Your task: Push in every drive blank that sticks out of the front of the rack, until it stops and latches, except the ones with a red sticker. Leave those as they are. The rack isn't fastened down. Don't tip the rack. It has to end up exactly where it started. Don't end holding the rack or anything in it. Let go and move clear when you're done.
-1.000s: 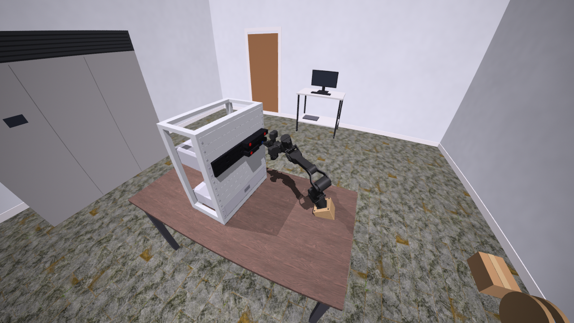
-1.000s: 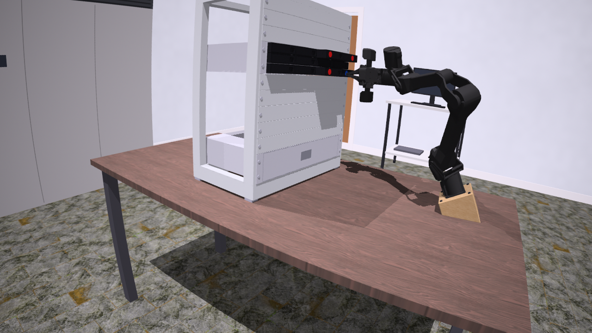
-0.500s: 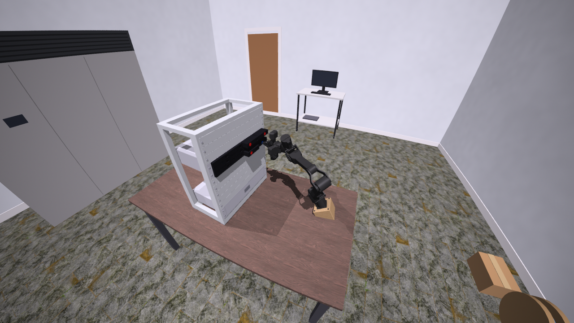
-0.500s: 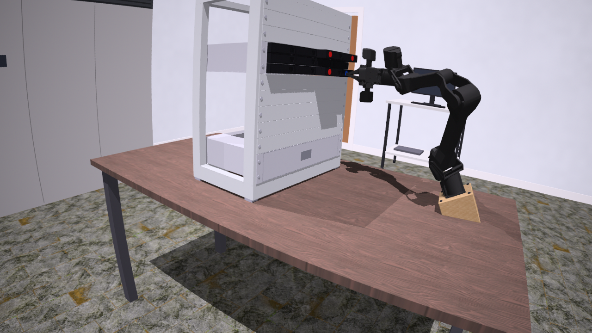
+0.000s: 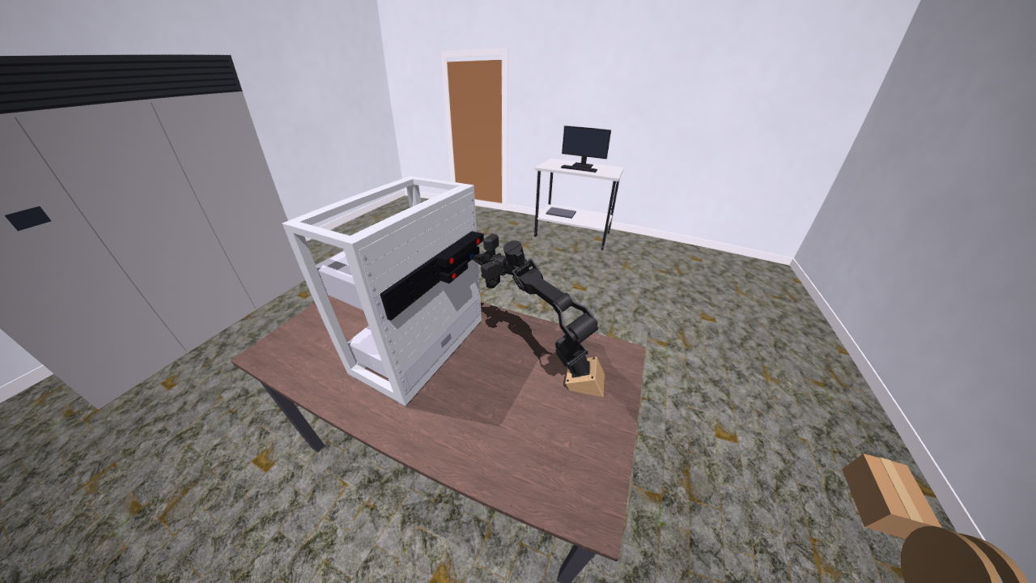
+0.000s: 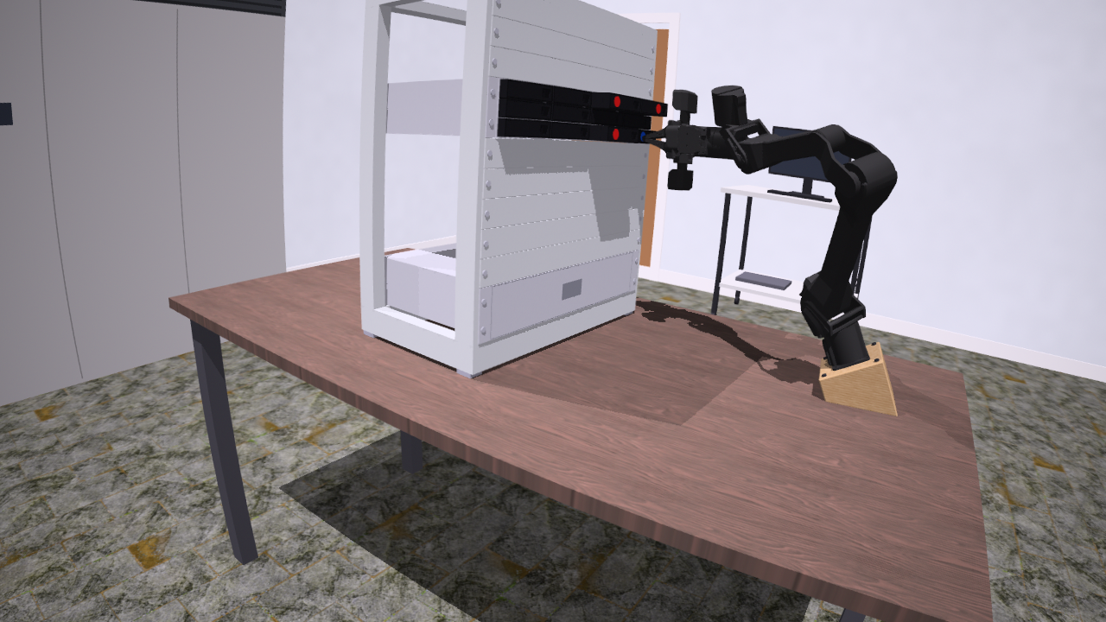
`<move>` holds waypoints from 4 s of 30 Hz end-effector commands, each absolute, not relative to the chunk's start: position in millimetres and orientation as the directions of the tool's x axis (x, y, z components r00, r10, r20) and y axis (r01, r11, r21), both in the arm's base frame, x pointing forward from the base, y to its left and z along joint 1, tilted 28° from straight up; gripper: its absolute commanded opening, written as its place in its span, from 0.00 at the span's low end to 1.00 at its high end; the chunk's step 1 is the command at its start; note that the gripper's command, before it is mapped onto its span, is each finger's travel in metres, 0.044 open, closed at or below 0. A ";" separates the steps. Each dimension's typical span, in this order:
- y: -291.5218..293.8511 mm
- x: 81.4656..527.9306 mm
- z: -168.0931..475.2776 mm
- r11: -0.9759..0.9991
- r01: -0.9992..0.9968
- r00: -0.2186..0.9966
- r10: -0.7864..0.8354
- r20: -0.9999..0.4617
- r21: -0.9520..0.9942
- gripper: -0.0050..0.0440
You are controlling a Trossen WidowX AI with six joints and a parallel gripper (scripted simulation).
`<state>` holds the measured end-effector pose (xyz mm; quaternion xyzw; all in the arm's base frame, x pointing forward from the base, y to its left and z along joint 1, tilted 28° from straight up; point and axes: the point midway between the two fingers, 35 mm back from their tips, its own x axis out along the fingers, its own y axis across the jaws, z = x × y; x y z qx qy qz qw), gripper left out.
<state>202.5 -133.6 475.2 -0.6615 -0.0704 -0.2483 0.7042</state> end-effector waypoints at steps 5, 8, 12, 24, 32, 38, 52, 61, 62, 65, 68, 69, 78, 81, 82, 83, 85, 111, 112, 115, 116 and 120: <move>-128.3 196.5 491.0 -0.034 0.469 0.851 -0.252 0.462 -0.883 0.10; -128.3 196.5 491.0 -0.034 0.469 0.851 -0.252 0.462 -0.883 0.10; -128.3 196.5 491.0 -0.034 0.469 0.851 -0.252 0.462 -0.883 0.10; -128.3 196.5 491.0 -0.034 0.469 0.851 -0.252 0.462 -0.883 0.10; -128.4 197.8 493.7 -0.034 0.469 0.851 -0.252 0.462 -0.883 0.10; -128.5 198.1 494.5 -0.034 0.469 0.851 -0.252 0.462 -0.883 0.10; -128.5 198.1 494.5 -0.034 0.469 0.851 -0.252 0.462 -0.883 0.10; -128.5 198.1 494.5 -0.034 0.469 0.851 -0.252 0.462 -0.883 0.10; -128.5 198.1 494.5 -0.034 0.469 0.851 -0.252 0.462 -0.883 0.10; -128.5 198.1 494.5 -0.034 0.469 0.851 -0.252 0.462 -0.883 0.10; -128.5 198.1 494.5 -0.034 0.469 0.851 -0.252 0.462 -0.883 0.10; -128.5 198.1 494.5 -0.034 0.469 0.851 -0.252 0.462 -0.883 0.10; -128.6 200.2 496.7 -0.034 0.469 0.851 -0.252 0.462 -0.883 0.10; -128.6 200.3 496.9 -0.034 0.469 0.851 -0.252 0.462 -0.883 0.10; -128.6 200.3 496.9 -0.034 0.469 0.851 -0.252 0.462 -0.883 0.10; -128.6 200.3 496.9 -0.034 0.469 0.851 -0.252 0.462 -0.883 0.10; -128.6 200.3 496.9 -0.034 0.469 0.851 -0.252 0.462 -0.883 0.10; -128.7 202.5 499.3 -0.034 0.469 0.851 -0.252 0.462 -0.883 0.10; -128.7 202.5 499.3 -0.034 0.469 0.851 -0.252 0.462 -0.883 0.10; -128.7 202.5 499.3 -0.034 0.469 0.851 -0.252 0.462 -0.883 0.10; -128.7 202.5 499.3 -0.034 0.469 0.851 -0.252 0.462 -0.883 0.10; -128.7 202.5 499.3 -0.034 0.469 0.851 -0.252 0.462 -0.883 0.10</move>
